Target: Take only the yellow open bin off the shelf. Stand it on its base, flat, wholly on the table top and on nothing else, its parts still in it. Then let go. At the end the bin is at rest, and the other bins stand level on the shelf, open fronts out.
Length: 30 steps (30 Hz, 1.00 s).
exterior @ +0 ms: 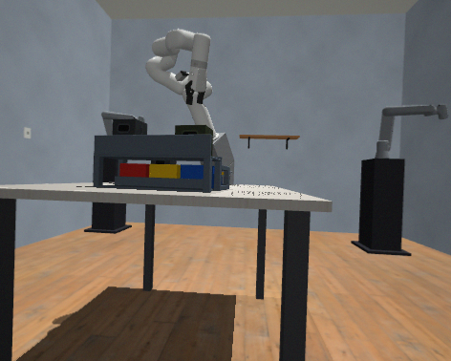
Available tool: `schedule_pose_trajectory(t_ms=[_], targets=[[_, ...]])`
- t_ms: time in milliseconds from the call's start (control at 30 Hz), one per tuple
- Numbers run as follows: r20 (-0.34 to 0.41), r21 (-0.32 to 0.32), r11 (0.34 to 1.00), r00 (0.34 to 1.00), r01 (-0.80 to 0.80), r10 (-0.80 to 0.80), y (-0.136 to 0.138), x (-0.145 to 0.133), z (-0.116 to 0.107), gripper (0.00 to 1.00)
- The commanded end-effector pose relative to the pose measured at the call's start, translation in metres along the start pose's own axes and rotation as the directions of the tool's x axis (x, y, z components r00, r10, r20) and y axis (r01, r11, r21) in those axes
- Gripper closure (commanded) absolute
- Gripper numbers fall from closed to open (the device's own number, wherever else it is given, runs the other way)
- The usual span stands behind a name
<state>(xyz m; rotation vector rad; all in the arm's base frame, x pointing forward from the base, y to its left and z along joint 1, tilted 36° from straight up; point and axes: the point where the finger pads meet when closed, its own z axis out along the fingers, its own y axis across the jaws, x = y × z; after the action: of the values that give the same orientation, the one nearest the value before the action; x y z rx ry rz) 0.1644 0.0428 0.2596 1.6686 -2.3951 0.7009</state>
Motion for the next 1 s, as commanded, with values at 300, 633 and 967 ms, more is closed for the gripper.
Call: schedule_pose_trajectory(t_ms=[300, 633, 967], targets=[[-0.054, -0.02, 0.988, 0.987, 0.152, -0.153, -0.0005, -0.0003, -0.0012, 0.0], [-0.089, -0.036, 0.969, 0.965, 0.246, -0.248, -0.0004, -0.0006, -0.0012, 0.0], [-0.101, -0.043, 0.959, 0.954, 0.279, -0.282, -0.0003, -0.0009, -0.0012, 0.0]])
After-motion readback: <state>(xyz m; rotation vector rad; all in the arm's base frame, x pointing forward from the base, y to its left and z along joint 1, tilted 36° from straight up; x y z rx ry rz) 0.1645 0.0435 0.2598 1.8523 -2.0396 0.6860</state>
